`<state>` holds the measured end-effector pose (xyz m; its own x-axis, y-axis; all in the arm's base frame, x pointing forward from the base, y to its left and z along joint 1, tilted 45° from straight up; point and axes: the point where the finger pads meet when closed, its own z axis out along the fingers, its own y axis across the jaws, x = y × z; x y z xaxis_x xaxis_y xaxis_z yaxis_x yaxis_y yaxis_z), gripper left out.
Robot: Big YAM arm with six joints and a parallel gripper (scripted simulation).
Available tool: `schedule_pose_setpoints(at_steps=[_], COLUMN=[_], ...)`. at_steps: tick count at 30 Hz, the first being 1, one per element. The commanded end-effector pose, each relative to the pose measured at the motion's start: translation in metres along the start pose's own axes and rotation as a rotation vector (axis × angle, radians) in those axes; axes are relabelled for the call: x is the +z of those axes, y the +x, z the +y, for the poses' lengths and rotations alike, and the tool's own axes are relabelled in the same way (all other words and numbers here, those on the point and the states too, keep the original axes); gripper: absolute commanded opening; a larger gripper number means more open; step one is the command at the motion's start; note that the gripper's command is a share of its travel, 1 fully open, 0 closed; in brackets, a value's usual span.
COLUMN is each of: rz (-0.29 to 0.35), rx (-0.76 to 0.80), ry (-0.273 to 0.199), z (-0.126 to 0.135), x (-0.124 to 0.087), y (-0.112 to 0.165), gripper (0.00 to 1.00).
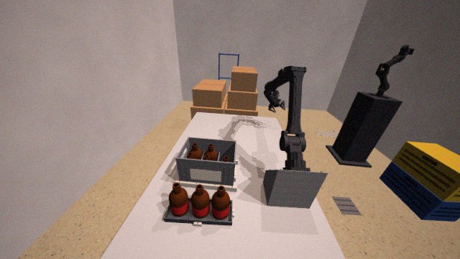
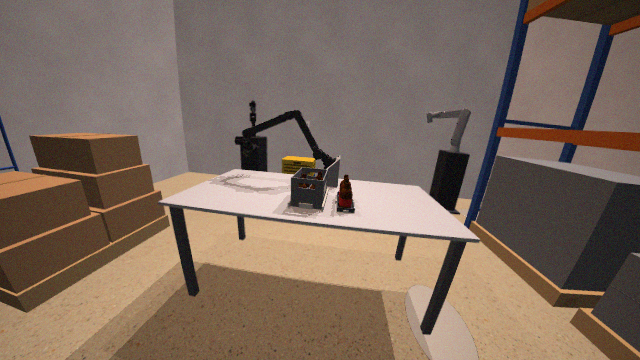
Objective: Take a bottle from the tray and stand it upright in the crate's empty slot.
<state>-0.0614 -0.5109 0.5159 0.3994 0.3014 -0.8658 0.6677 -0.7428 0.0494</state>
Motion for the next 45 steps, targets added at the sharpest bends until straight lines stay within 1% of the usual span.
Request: schedule_pose_setpoints(at_steps=[1,17,18,19,21,22,23,24,25,27,28,30,32,34,35,36,37,40,41,43,44,45], rz=[-0.009,-0.009,-0.063,-0.063,-0.066,-0.044,-0.022,-0.006,-0.009,-0.028,-0.029,-0.027,-0.025,-0.025,0.002,-0.017,-0.023,-0.022,-0.022,-0.024,-0.025,-0.025], rx=[0.010,0.010,0.075,0.074,0.068,0.035,0.006,-0.017,-0.016,-0.005,-0.011,-0.032,-0.060,-0.060,-0.110,-0.102,-0.113,-0.179,-0.179,-0.230,-0.251,-0.257], ry=[-0.006,-0.006,-0.045,-0.048,-0.066,-0.056,-0.047,-0.045,-0.060,-0.110,-0.134,-0.189,-0.260,-0.260,-0.280,-0.341,-0.396,-0.566,-0.567,-0.699,-0.754,-0.771], z=[-0.002,-0.002,-0.013,-0.012,-0.004,0.007,0.013,0.016,0.018,0.018,0.023,0.039,0.059,0.059,0.086,0.086,0.094,0.131,0.131,0.154,0.162,0.164], x=[-0.005,-0.005,-0.035,-0.036,-0.038,-0.024,-0.013,-0.007,-0.013,-0.034,-0.040,-0.051,-0.066,-0.066,-0.056,-0.081,-0.097,-0.142,-0.142,-0.181,-0.197,-0.202], y=[-0.005,-0.005,-0.040,-0.040,-0.038,-0.025,-0.010,0.004,0.004,-0.002,0.001,0.010,0.023,0.023,0.047,0.043,0.048,0.081,0.081,0.108,0.119,0.123], gripper=[1.00,1.00,1.00,1.00,1.00,1.00,1.00,1.00,1.00,1.00,1.00,1.00,1.00,1.00,1.00,1.00,1.00,1.00,1.00,1.00,1.00,1.00])
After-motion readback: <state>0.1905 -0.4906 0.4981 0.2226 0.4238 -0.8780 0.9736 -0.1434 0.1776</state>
